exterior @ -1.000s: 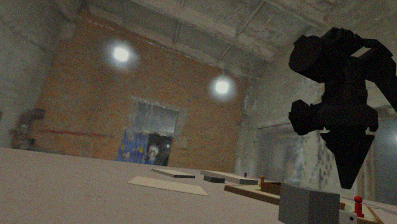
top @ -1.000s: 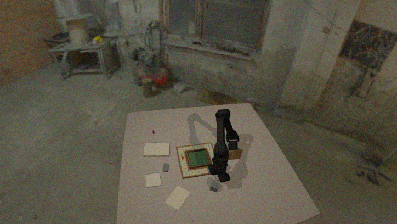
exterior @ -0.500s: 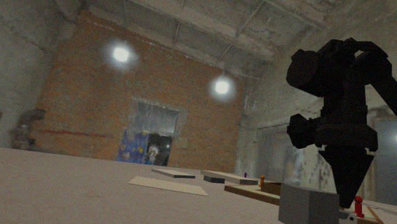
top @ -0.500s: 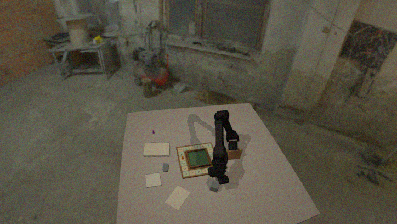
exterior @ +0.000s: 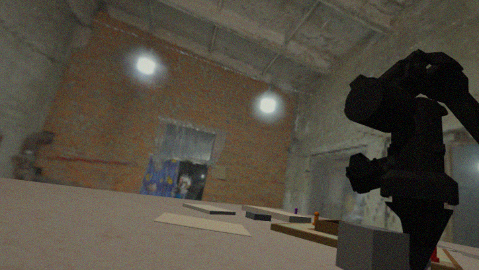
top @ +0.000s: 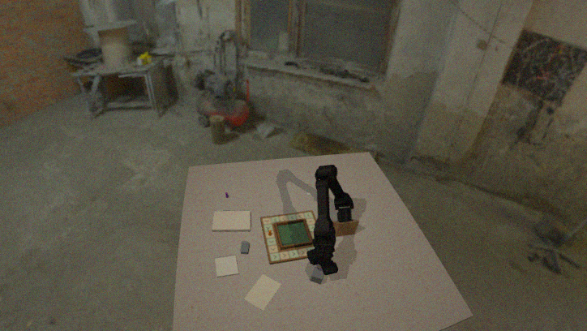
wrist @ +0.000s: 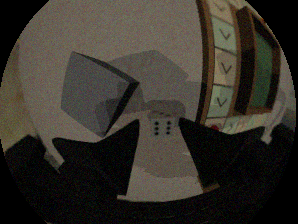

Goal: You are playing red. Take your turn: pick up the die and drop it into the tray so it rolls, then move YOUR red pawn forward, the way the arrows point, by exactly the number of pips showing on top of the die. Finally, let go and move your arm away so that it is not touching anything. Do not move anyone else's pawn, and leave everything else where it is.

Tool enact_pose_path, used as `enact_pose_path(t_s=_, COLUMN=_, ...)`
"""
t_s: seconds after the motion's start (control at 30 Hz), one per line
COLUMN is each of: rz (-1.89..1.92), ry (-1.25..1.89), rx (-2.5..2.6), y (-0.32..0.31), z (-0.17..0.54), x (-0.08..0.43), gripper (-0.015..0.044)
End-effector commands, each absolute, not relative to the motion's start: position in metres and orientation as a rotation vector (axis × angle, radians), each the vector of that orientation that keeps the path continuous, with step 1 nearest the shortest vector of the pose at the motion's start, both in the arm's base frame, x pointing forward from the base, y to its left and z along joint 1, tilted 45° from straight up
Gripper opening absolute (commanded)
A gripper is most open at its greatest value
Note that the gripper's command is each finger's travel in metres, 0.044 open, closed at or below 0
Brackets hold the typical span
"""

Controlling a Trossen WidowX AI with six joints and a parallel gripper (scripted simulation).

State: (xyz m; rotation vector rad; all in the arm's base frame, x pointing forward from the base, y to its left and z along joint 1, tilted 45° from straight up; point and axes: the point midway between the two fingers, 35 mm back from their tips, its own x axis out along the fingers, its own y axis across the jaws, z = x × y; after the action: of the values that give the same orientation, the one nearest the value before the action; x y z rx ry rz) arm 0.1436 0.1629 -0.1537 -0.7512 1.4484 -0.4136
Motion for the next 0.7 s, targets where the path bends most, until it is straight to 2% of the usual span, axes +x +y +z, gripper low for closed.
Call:
enact_pose_path(t_s=0.0, rz=-0.415, ry=1.446, rx=-0.761, y=0.16, z=-0.154, x=0.143, gripper=0.017)
enact_pose_path(t_s=0.07, rz=-0.415, ry=1.446, rx=-0.761, y=0.16, z=-0.154, x=0.143, gripper=0.0118)
enact_pose_path(t_s=0.3, rz=-0.415, ry=1.446, rx=-0.761, y=0.16, z=-0.154, x=0.143, gripper=0.0071)
enact_pose_path(t_s=0.4, rz=-0.414, ry=1.446, rx=-0.761, y=0.163, z=-0.152, x=0.143, gripper=0.0)
enact_pose_path(t_s=0.67, rz=-0.411, ry=1.447, rx=-0.759, y=0.202, z=-0.112, x=0.139, gripper=0.0)
